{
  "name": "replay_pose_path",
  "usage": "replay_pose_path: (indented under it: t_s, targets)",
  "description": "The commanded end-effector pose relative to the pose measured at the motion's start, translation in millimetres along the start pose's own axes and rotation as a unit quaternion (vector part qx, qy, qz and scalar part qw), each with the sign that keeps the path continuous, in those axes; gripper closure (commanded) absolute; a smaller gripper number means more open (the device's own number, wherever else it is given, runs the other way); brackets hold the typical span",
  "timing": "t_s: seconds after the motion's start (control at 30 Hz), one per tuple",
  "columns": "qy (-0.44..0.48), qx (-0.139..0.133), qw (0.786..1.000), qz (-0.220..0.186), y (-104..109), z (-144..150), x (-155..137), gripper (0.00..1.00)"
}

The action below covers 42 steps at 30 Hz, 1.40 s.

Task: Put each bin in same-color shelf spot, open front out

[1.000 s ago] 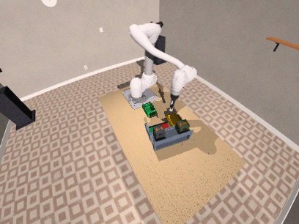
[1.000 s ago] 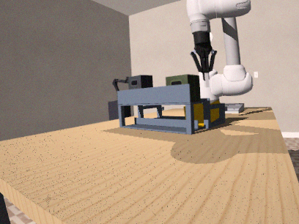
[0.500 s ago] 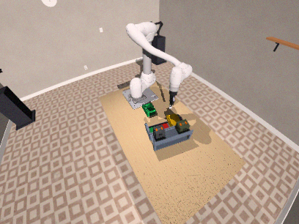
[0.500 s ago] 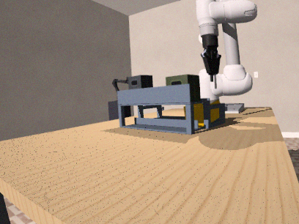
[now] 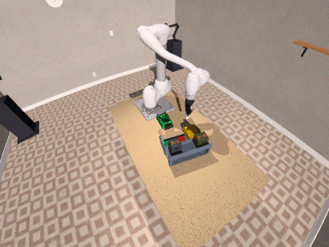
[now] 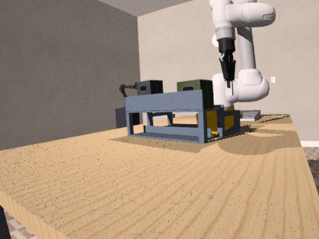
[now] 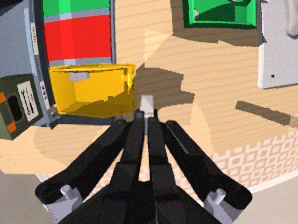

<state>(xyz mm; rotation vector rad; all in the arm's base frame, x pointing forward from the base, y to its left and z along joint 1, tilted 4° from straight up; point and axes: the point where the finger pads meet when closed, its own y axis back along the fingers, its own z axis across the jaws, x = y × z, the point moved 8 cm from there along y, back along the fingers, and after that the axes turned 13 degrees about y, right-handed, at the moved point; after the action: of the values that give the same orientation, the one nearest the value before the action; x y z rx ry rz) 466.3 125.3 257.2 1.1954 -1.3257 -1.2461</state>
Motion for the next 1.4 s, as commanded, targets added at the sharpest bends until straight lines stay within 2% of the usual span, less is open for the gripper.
replay_pose_path:
  t_s: [0.0,1.37]
  targets:
    - [0.005,0.003,1.000,-0.002,-1.0,0.8,-1.4,0.90]
    - [0.006,0.006,1.000,-0.007,-4.7,1.2,-2.7,0.90]
